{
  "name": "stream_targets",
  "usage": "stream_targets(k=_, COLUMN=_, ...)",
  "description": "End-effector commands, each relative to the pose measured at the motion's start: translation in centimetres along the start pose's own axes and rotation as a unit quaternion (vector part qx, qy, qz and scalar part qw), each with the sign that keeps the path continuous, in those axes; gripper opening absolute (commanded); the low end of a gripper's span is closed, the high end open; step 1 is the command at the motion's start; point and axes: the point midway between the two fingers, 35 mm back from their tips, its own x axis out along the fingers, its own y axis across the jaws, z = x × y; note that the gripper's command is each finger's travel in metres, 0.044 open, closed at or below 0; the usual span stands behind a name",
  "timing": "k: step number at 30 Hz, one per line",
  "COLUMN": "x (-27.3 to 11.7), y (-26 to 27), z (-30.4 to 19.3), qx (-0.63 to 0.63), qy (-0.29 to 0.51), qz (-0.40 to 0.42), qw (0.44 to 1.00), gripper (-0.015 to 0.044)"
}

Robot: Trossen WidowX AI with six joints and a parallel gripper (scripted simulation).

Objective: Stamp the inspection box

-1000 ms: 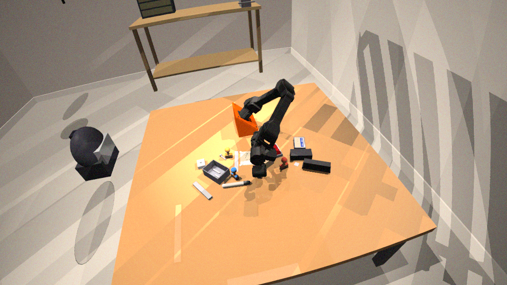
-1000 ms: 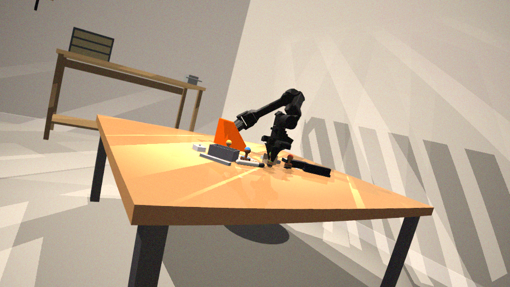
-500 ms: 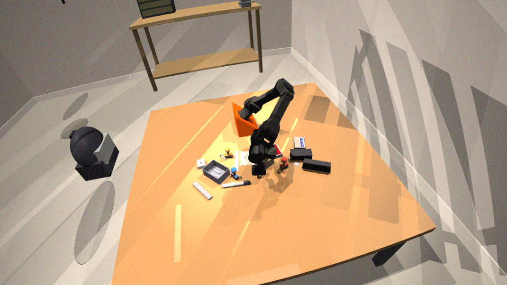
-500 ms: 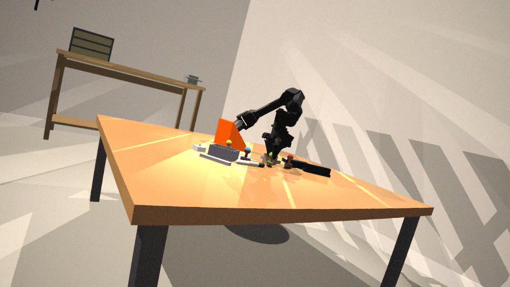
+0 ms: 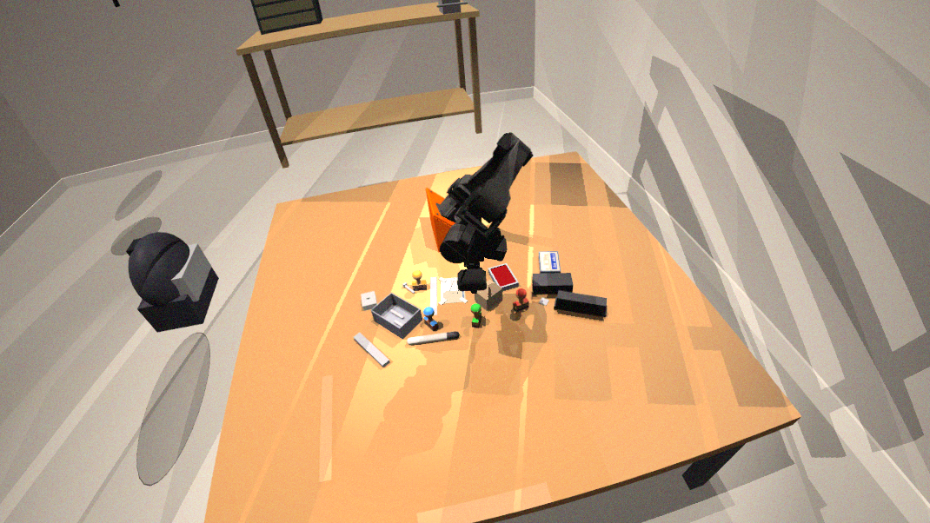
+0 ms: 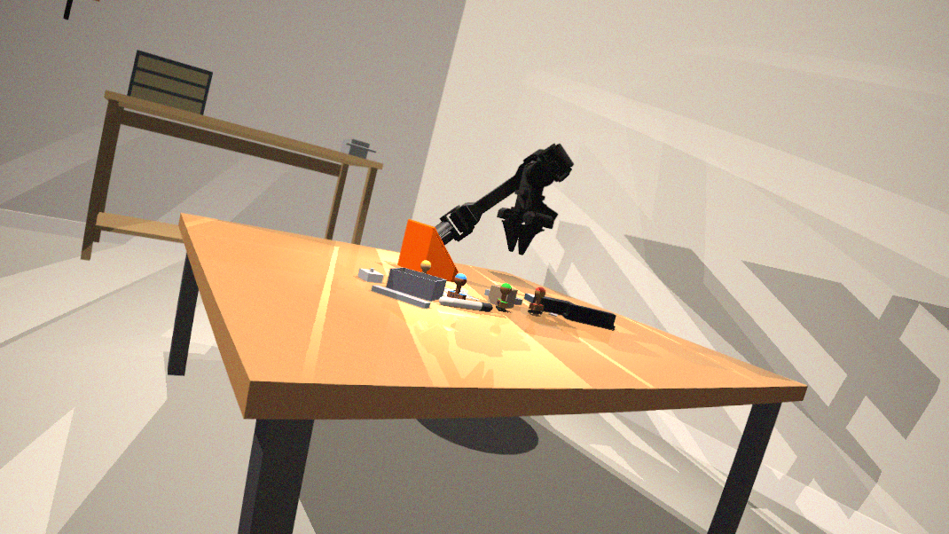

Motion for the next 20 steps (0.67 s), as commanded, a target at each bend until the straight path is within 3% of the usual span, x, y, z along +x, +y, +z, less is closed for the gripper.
stream_targets(k=1, x=-0.37, y=0.1, z=0.09, qx=-0.005, qy=0.003, qz=0.002, qw=1.0, gripper=0.0259)
stream_targets(k=20, x=-0.27, y=0.08, z=0.12, qx=-0.001, qy=0.0, qz=0.002, qw=1.0, gripper=0.0259)
